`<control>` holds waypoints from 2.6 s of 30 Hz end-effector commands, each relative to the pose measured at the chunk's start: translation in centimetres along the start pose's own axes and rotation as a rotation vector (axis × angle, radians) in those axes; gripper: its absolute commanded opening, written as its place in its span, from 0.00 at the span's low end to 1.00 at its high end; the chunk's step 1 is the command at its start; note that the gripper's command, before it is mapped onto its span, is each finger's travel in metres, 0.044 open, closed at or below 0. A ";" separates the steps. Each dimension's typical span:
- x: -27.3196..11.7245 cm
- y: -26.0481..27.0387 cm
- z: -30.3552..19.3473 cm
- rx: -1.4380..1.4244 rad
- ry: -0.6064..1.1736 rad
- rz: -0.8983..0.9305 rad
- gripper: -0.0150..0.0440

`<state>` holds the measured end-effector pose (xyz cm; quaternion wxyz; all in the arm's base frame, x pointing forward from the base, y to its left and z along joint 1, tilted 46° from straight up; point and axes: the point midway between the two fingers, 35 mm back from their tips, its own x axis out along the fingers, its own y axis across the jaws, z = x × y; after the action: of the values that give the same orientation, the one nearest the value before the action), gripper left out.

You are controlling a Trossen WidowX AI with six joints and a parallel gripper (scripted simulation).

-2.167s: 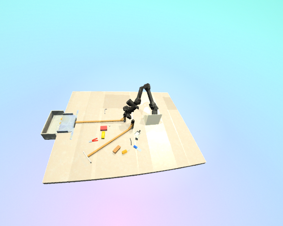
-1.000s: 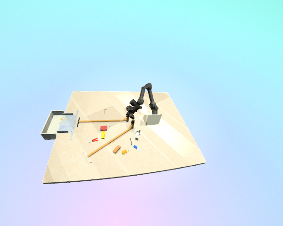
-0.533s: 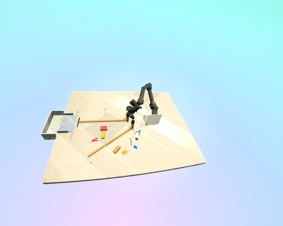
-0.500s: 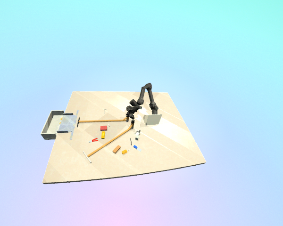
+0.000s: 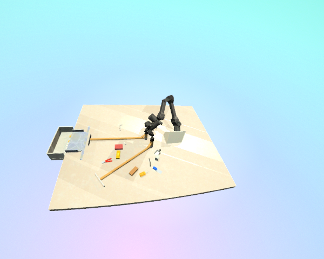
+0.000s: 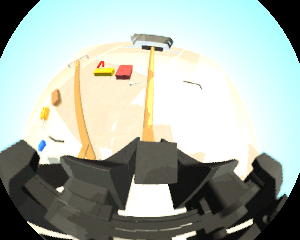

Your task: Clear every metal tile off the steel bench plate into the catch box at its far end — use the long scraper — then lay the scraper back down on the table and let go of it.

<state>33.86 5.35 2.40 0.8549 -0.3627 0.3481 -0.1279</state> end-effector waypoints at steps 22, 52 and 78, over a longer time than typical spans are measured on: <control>0.0 0.0 0.0 0.000 0.001 0.000 0.25; 0.0 0.2 -0.2 0.001 0.015 0.000 0.61; -2.7 1.7 1.2 0.036 -0.015 0.049 1.00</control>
<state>32.71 8.00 2.72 0.8649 -0.3439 0.3490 -0.1084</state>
